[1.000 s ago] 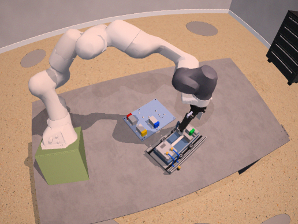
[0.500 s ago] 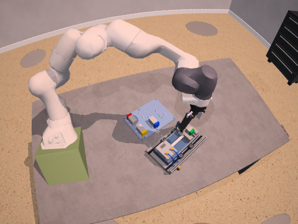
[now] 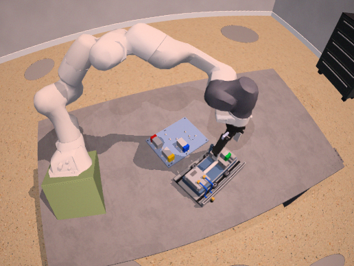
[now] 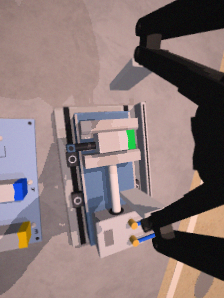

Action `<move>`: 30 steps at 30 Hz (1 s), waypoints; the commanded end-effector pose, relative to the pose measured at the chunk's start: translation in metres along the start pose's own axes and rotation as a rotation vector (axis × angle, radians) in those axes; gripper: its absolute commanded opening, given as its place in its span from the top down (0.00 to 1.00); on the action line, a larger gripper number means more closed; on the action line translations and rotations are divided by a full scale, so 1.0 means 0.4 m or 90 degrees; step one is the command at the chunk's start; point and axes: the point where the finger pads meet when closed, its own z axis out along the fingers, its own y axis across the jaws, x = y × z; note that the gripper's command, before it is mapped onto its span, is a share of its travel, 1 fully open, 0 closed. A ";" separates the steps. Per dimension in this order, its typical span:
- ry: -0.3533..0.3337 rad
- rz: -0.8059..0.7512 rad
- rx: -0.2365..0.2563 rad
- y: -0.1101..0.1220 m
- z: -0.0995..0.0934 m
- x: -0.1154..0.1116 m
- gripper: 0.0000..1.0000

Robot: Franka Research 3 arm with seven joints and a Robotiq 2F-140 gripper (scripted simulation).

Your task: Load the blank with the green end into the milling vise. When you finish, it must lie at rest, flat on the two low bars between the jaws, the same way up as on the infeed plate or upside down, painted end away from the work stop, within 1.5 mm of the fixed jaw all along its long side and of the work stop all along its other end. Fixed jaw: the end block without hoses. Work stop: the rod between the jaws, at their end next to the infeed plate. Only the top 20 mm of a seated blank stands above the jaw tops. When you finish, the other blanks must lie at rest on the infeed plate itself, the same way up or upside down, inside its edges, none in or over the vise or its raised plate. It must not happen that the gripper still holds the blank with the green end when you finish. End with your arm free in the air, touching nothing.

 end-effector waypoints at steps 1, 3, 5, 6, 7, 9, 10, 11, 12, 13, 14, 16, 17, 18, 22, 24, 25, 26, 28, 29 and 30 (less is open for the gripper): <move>0.000 0.001 -0.001 0.000 -0.004 0.000 0.00; 0.000 0.000 0.000 0.000 -0.003 0.000 0.00; 0.000 0.001 -0.001 0.001 -0.006 0.000 0.00; 0.000 0.001 -0.001 0.001 -0.008 0.000 0.00; 0.000 0.001 -0.001 0.001 -0.008 0.000 0.00; 0.000 0.001 -0.001 0.001 -0.008 0.000 0.00; 0.000 0.001 -0.001 0.001 -0.008 0.000 0.00; 0.000 0.001 -0.001 0.001 -0.008 0.000 0.00; 0.000 0.001 -0.001 0.001 -0.008 0.000 0.00; 0.000 0.001 -0.001 0.001 -0.008 0.000 0.00; 0.000 0.001 -0.001 0.001 -0.008 0.000 0.00; 0.000 0.001 -0.001 0.001 -0.008 0.000 0.00; 0.000 0.001 -0.001 0.001 -0.008 0.000 0.00; 0.000 0.001 -0.001 0.001 -0.008 0.000 0.00; 0.000 0.001 0.000 0.001 -0.011 0.001 0.00; 0.000 0.001 -0.001 0.001 -0.013 0.001 0.00; 0.000 0.001 -0.001 0.001 -0.013 0.001 0.00; 0.000 0.001 -0.001 0.001 -0.013 0.001 0.00; 0.000 0.001 -0.001 0.001 -0.013 0.001 0.00; 0.000 0.001 -0.001 0.001 -0.013 0.001 0.00; 0.000 0.001 -0.001 0.001 -0.013 0.001 0.00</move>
